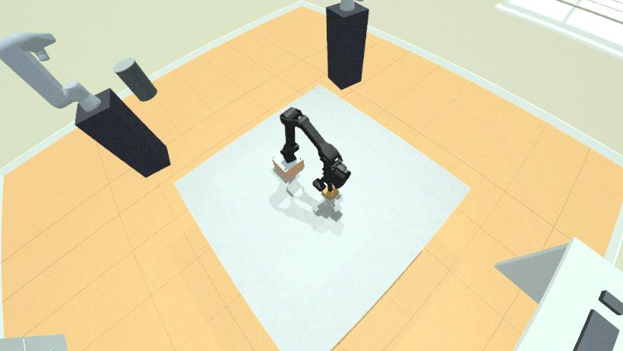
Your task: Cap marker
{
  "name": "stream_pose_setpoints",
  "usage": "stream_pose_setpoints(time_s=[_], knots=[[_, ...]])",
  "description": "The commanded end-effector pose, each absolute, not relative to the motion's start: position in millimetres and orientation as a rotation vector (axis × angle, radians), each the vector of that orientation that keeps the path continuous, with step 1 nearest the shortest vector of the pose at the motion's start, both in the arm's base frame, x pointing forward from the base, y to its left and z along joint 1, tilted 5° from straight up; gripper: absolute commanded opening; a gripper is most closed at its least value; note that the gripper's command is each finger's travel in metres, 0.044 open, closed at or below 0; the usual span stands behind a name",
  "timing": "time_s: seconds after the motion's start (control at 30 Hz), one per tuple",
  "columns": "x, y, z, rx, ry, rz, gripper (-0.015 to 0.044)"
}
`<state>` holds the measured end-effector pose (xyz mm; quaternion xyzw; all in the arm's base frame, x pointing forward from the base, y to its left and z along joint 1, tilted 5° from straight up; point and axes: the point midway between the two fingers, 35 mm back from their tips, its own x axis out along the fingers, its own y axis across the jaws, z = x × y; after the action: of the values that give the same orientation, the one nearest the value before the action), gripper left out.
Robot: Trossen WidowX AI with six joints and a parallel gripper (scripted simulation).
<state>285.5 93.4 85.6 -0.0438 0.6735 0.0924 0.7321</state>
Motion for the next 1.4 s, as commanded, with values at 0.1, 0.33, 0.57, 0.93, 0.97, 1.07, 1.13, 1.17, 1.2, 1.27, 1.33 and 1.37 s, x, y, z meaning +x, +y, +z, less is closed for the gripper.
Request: stream_pose_setpoints(time_s=[0.1, 0.33, 0.57, 0.93, 0.97, 1.07, 1.13, 1.17, 1.2, 1.27, 1.33, 1.37], knots=[[285.7, 94.2, 74.2, -0.099, 1.486, 0.205, 0.0000], [286.4, 95.0, 63.7, -0.099, 1.486, 0.205, 0.0000], [287.9, 95.4, 65.5, -0.099, 1.476, 0.207, 0.0000], [282.2, 89.0, 152.0, -0.099, 1.477, 0.207, 0.0000], [281.6, 88.7, 154.4, -0.099, 1.477, 0.207, 0.0000], [281.6, 88.7, 154.4, -0.099, 1.477, 0.207, 0.0000], [281.6, 88.7, 154.4, -0.099, 1.477, 0.207, 0.0000], [281.6, 88.7, 154.4, -0.099, 1.477, 0.207, 0.0026], [281.6, 88.7, 154.4, -0.099, 1.477, 0.207, 0.0053], [281.6, 88.7, 154.4, -0.099, 1.477, 0.207, 0.0105], [281.6, 88.7, 154.4, -0.099, 1.477, 0.207, 0.0158], [281.6, 88.7, 154.4, -0.099, 1.477, 0.207, 0.0184]])
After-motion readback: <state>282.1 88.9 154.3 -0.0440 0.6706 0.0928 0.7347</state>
